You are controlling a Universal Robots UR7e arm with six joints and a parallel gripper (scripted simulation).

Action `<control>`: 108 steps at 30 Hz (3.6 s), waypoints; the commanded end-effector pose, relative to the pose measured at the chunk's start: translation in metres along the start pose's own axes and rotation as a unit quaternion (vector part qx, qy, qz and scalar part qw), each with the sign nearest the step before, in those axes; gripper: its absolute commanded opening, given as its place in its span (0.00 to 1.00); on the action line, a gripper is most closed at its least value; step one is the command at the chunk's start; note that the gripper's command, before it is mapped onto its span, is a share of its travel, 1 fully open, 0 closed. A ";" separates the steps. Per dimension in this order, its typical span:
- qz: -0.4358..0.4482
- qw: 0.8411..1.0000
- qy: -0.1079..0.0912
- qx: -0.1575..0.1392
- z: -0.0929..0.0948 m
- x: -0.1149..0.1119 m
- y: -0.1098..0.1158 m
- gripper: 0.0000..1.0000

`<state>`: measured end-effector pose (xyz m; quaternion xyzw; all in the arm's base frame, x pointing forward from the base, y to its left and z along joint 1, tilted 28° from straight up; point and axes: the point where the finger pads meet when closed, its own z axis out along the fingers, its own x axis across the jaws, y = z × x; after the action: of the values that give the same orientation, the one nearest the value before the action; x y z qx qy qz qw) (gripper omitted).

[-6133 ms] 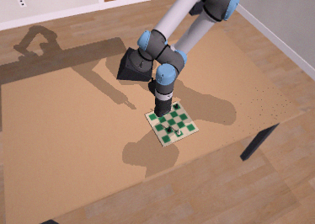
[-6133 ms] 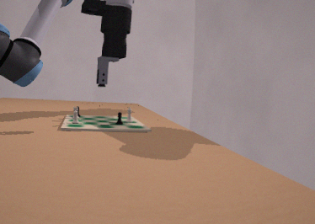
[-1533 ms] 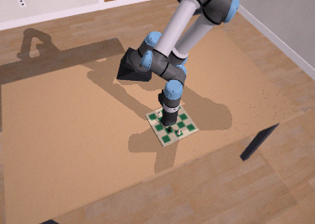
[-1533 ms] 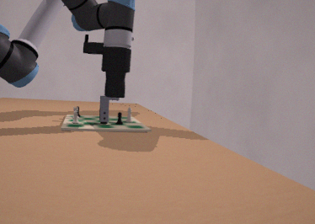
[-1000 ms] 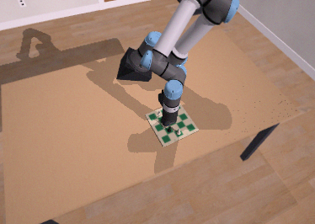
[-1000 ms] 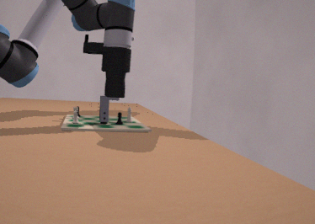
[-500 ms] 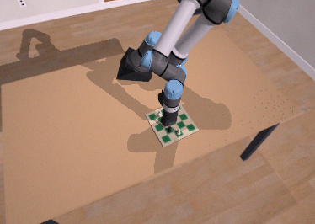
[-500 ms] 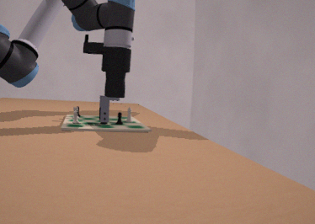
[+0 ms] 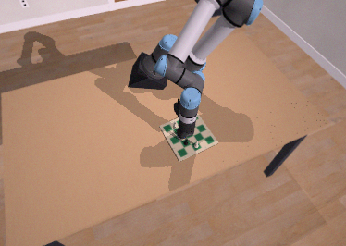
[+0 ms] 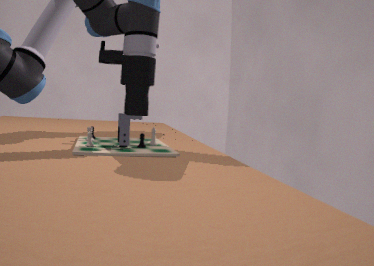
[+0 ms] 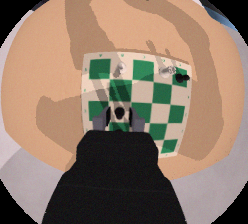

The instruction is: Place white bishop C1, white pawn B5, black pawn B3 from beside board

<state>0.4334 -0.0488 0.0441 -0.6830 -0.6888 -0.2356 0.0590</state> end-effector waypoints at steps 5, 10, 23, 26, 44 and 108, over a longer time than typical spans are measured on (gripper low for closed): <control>0.000 1.000 0.000 -0.001 -0.018 0.000 0.000 0.68; 0.000 1.000 0.000 -0.001 -0.033 0.000 0.000 0.68; 0.000 1.000 0.000 -0.001 -0.088 0.000 0.000 0.68; 0.000 1.000 0.000 -0.001 -0.090 0.000 0.000 0.68; 0.000 1.000 0.000 -0.001 -0.090 0.000 0.000 1.00; 0.000 1.000 0.000 -0.001 -0.169 0.000 0.000 1.00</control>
<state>0.3927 -0.1172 0.1931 -0.6830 -0.6888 -0.2357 0.0588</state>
